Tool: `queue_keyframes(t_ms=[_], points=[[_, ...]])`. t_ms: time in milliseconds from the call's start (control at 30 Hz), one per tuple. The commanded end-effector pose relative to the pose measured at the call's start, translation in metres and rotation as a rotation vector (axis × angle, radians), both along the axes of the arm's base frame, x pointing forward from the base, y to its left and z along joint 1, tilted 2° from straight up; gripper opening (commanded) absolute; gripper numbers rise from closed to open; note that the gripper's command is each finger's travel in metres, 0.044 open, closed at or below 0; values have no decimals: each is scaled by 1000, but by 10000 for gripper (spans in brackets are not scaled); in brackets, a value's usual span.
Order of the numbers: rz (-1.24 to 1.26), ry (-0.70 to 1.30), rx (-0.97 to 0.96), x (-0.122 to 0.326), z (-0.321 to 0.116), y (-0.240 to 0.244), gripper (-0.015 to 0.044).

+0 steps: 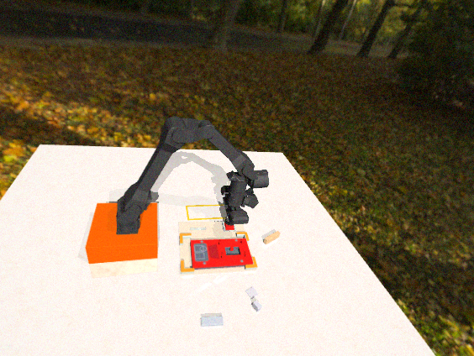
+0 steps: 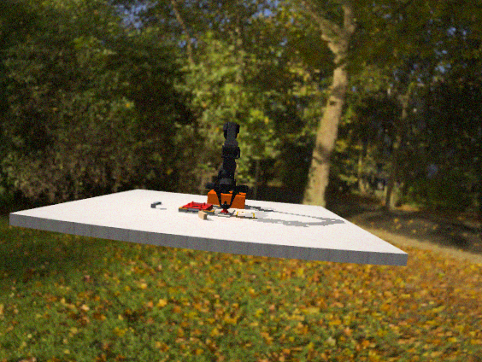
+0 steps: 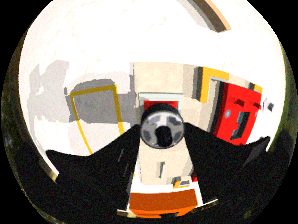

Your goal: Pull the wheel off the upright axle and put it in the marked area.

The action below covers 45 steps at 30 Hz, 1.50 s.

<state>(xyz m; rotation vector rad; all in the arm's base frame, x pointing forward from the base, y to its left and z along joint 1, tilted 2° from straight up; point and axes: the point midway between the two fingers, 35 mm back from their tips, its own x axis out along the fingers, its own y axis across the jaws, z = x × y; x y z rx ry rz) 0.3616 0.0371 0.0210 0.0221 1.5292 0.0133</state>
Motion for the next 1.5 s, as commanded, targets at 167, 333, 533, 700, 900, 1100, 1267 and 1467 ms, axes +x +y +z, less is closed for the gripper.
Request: queue_keyframes(t_ms=[167,333,533,700,900,1100,1267,1467], points=[[0,3,0,-1,2,0,0],[0,2,-1,-1,4,0,0],[0,1,-1,-1,6,0,0],[-1,1,-1,-1,8,0,0],[-1,0,-1,-1,10,0,0],[-1,-1,-1,-1,12,0,0],[-1,-1,-1,-1,13,0,0],[-1,-2,-1,-1,15,0,0]])
